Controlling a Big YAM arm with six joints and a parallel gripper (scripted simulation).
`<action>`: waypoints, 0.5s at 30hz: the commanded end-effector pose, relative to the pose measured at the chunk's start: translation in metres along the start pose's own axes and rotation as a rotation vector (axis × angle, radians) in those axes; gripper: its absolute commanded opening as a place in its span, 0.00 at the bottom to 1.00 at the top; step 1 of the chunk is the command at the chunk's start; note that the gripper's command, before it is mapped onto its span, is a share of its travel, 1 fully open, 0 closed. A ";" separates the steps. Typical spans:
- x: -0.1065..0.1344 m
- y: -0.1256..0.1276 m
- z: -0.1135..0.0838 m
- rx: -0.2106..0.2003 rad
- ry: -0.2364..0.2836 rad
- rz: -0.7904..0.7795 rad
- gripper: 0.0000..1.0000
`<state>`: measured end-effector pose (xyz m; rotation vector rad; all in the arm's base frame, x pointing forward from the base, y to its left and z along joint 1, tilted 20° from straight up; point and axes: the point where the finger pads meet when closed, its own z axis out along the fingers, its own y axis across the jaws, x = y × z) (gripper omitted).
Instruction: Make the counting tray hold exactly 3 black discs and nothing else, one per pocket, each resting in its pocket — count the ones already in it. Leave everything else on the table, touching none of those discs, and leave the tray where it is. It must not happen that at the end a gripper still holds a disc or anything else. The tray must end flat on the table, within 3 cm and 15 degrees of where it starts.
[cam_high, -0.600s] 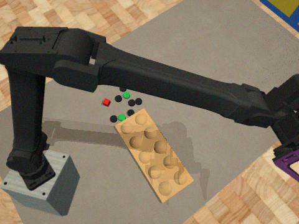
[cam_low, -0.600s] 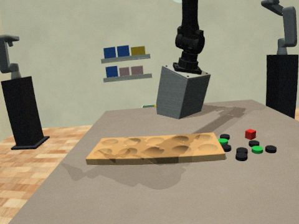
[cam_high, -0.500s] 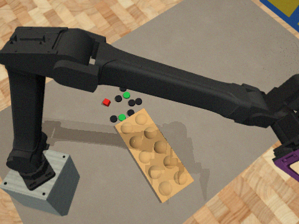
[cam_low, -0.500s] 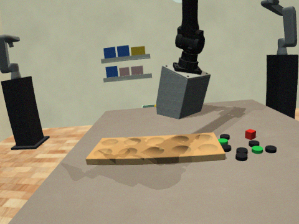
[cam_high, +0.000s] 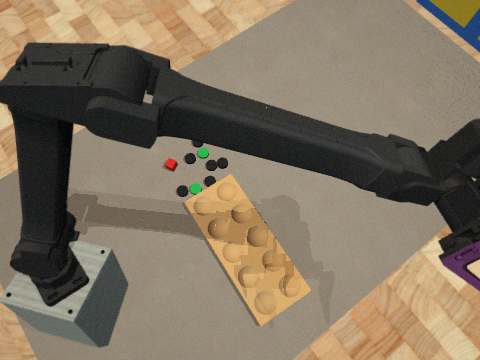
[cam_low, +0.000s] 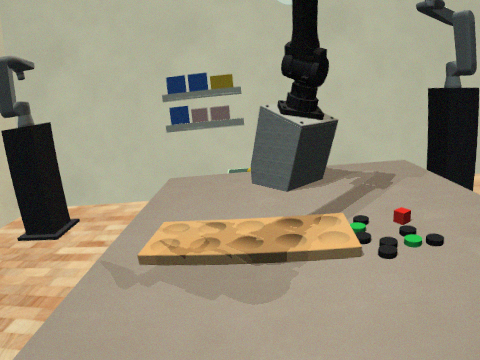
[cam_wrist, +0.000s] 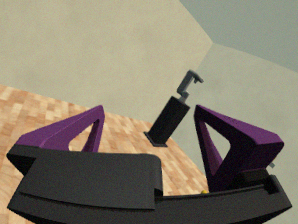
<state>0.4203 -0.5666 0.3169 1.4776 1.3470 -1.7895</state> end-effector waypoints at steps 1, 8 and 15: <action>-0.023 -0.010 -0.006 -0.011 -0.012 0.049 0.45; -0.008 0.020 -0.078 -0.256 -0.041 -0.005 0.45; 0.010 0.041 -0.133 -0.437 -0.050 -0.052 0.45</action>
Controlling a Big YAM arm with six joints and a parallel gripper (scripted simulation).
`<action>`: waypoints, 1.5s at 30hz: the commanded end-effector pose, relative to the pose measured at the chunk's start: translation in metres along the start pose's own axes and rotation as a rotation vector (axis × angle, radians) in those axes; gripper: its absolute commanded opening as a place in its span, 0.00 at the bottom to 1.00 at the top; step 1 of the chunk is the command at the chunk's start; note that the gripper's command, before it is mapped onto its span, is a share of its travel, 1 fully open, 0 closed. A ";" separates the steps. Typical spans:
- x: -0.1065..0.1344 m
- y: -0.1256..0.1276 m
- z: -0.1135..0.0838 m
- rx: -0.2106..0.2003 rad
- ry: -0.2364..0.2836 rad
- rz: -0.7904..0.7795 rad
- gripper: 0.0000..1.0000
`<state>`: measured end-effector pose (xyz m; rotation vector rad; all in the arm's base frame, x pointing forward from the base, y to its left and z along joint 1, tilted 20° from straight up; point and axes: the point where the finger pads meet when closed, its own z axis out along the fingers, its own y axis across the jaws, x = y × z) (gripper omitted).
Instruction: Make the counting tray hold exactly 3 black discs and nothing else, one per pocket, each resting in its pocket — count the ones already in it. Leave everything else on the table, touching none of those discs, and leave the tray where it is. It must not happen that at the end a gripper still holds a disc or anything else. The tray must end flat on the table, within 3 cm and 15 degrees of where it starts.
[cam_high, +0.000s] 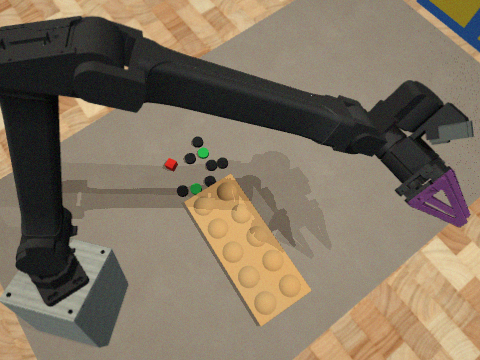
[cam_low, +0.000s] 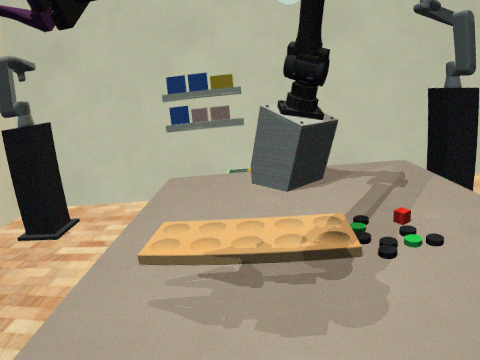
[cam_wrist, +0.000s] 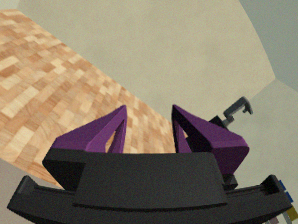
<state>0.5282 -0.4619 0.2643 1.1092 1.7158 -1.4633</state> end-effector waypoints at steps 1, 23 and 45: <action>-0.024 -0.029 -0.003 0.013 -0.012 0.084 0.45; -0.015 -0.005 -0.030 -0.095 -0.013 0.057 0.45; -0.002 0.020 -0.061 -0.210 -0.009 0.026 0.45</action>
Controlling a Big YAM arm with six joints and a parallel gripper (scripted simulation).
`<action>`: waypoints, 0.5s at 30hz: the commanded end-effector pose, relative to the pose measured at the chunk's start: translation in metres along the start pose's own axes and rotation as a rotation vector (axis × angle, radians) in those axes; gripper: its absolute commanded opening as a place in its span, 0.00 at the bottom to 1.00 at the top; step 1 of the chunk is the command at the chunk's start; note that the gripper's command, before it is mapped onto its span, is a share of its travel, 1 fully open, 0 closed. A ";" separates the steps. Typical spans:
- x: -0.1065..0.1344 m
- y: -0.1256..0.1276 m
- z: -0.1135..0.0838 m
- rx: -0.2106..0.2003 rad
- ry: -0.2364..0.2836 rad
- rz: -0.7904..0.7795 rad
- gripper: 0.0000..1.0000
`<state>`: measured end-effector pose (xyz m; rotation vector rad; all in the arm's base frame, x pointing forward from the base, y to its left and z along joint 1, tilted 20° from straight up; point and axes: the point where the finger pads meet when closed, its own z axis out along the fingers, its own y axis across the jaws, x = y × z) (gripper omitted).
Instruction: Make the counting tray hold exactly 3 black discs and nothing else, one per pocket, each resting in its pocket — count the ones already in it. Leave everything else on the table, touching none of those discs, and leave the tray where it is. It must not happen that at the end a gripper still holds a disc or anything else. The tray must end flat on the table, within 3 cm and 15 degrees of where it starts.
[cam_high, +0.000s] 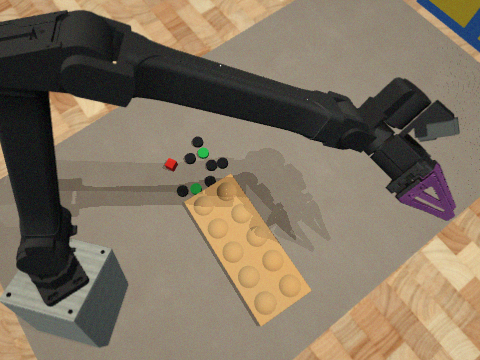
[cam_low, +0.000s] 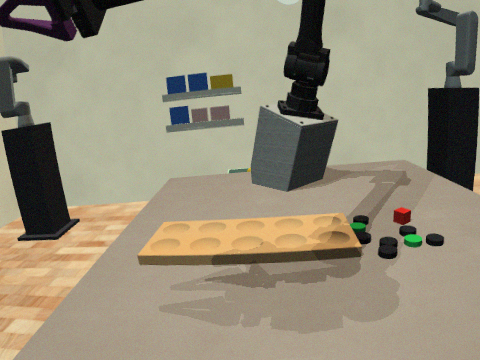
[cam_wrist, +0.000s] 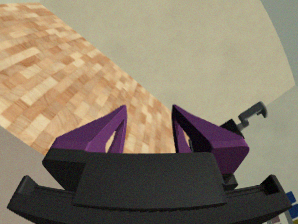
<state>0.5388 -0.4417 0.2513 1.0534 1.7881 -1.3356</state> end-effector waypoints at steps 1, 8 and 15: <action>-0.012 0.009 -0.043 -0.088 -0.022 0.025 0.45; -0.012 -0.005 -0.027 -0.058 -0.015 0.042 0.45; -0.013 -0.001 -0.032 -0.066 -0.019 0.039 0.45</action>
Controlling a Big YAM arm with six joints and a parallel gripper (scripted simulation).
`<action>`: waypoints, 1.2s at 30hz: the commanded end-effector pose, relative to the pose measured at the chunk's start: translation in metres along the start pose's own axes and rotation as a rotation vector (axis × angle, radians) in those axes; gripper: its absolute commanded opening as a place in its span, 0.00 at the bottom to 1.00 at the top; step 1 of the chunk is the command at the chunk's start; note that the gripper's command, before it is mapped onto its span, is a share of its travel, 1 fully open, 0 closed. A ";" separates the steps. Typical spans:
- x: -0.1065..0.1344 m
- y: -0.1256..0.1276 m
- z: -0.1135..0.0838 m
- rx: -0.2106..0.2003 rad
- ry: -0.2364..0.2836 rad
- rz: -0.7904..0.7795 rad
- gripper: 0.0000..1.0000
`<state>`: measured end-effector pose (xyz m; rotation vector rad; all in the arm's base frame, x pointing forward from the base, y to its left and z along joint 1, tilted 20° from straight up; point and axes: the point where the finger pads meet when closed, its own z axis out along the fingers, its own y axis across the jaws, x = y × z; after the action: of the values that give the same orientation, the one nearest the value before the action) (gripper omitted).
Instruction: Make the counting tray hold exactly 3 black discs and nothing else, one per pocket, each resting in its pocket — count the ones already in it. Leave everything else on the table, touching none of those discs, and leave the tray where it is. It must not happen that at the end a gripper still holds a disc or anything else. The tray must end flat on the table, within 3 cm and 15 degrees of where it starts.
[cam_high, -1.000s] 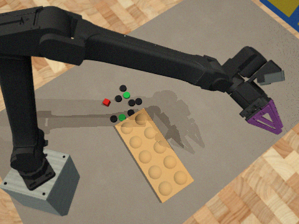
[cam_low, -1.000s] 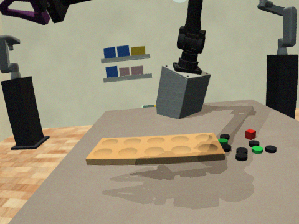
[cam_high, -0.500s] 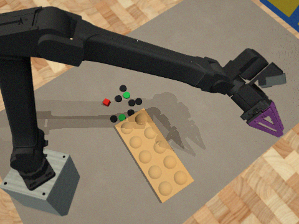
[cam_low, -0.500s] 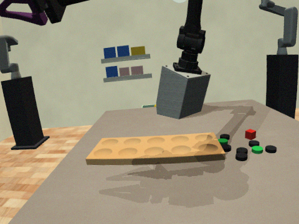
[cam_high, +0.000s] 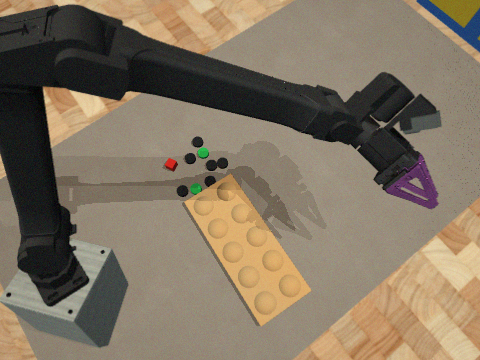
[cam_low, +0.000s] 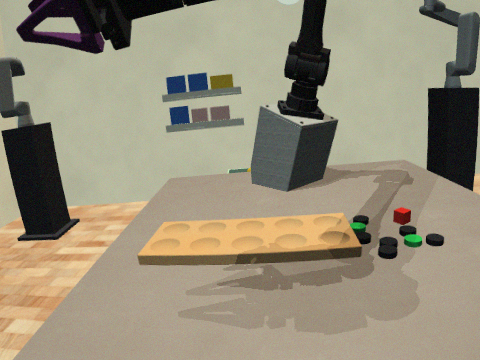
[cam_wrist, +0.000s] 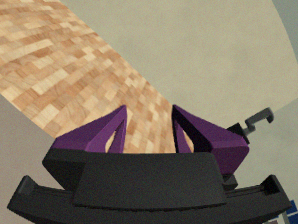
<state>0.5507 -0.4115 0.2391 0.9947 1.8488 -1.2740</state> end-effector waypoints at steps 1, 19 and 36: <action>-0.025 -0.012 -0.018 -0.009 -0.035 0.062 0.45; -0.011 0.019 -0.048 -0.131 -0.028 0.032 0.45; 0.008 0.048 -0.081 -0.258 -0.012 -0.003 0.45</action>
<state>0.5779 -0.3311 0.2038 0.8268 2.0188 -1.0434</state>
